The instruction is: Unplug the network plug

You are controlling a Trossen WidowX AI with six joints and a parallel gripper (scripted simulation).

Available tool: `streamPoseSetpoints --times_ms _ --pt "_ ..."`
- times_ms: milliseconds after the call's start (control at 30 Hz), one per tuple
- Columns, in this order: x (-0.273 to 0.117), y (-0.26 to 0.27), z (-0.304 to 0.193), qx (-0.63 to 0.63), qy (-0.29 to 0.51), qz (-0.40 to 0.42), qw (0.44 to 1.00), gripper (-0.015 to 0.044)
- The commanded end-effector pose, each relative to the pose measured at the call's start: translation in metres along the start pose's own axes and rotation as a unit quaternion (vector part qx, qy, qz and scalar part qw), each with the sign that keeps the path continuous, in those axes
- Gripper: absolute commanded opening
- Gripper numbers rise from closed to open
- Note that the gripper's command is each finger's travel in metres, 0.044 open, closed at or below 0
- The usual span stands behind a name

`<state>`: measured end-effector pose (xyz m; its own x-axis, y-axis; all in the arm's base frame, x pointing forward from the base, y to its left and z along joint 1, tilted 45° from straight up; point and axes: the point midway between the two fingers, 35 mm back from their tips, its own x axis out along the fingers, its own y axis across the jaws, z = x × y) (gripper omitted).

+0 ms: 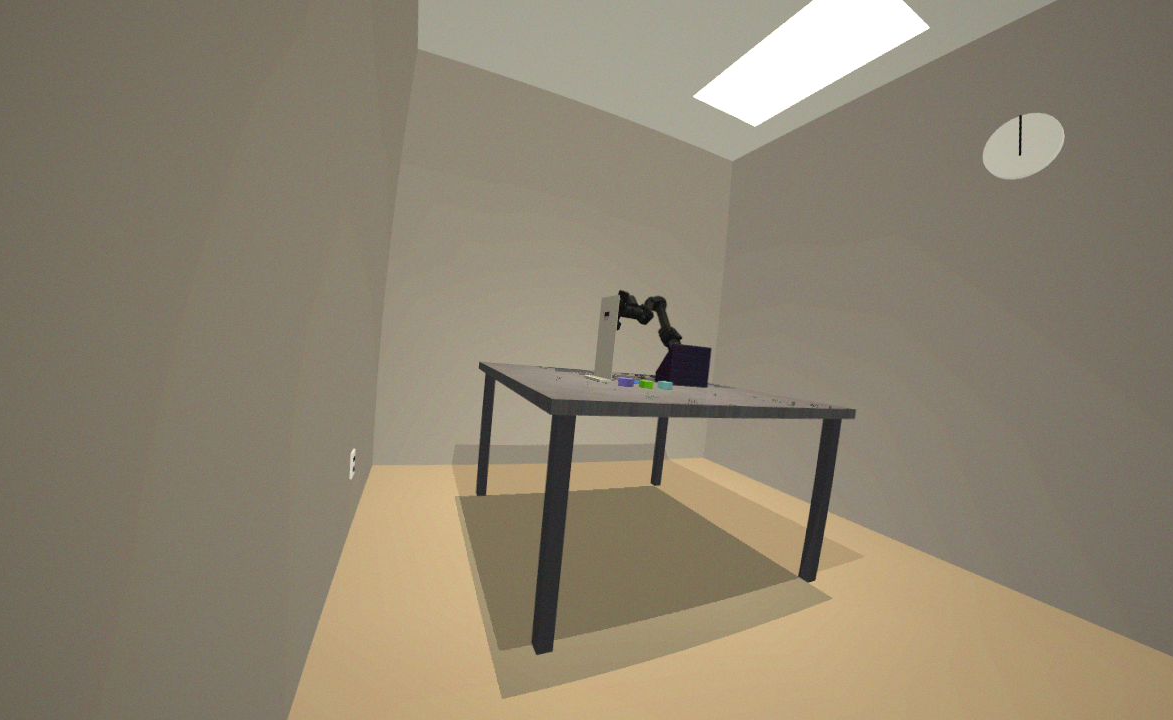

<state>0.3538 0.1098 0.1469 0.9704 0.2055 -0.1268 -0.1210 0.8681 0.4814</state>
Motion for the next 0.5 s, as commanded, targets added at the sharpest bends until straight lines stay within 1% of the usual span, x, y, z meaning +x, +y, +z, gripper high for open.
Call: streamPoseSetpoints --times_ms 0,467 --pt "-0.003 -0.002 -0.027 0.029 0.018 0.001 0.999 0.0156" --pt "-0.023 -0.006 -0.093 0.11 0.064 0.004 0.992 0.0156"
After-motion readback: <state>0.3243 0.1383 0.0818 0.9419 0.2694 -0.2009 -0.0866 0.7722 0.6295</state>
